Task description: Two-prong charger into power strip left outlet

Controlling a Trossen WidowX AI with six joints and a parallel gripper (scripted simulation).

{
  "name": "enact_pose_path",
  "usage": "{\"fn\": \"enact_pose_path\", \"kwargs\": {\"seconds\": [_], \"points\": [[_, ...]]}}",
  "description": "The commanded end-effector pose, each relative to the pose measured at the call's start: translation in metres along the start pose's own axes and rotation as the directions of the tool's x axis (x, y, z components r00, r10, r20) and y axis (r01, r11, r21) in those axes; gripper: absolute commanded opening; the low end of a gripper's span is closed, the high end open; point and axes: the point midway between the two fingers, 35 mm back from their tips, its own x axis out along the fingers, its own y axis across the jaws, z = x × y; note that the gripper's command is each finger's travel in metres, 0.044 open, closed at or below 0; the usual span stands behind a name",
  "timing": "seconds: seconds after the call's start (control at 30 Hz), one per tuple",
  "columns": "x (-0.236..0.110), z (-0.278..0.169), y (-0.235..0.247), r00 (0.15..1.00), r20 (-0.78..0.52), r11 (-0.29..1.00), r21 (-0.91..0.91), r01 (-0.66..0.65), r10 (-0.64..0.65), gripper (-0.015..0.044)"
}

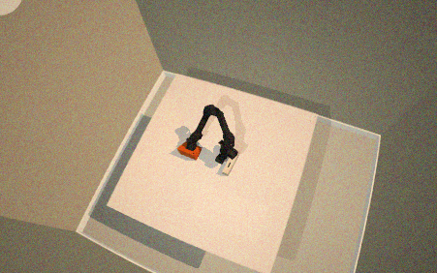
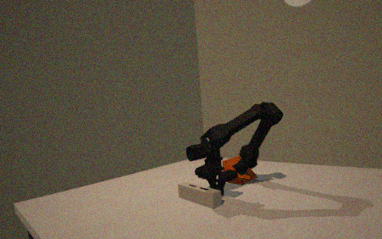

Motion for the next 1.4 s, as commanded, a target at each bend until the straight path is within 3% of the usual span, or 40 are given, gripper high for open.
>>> {"fn": "enact_pose_path", "kwargs": {"seconds": [0.0,1.37], "points": [[-0.0007,0.0015,0.0008,1.0,0.004,1.0,0.003,-0.003,0.003,0.0],[-0.0016,0.0075,0.0014,1.0,0.004,1.0,0.003,-0.003,0.003,0.0]]}}
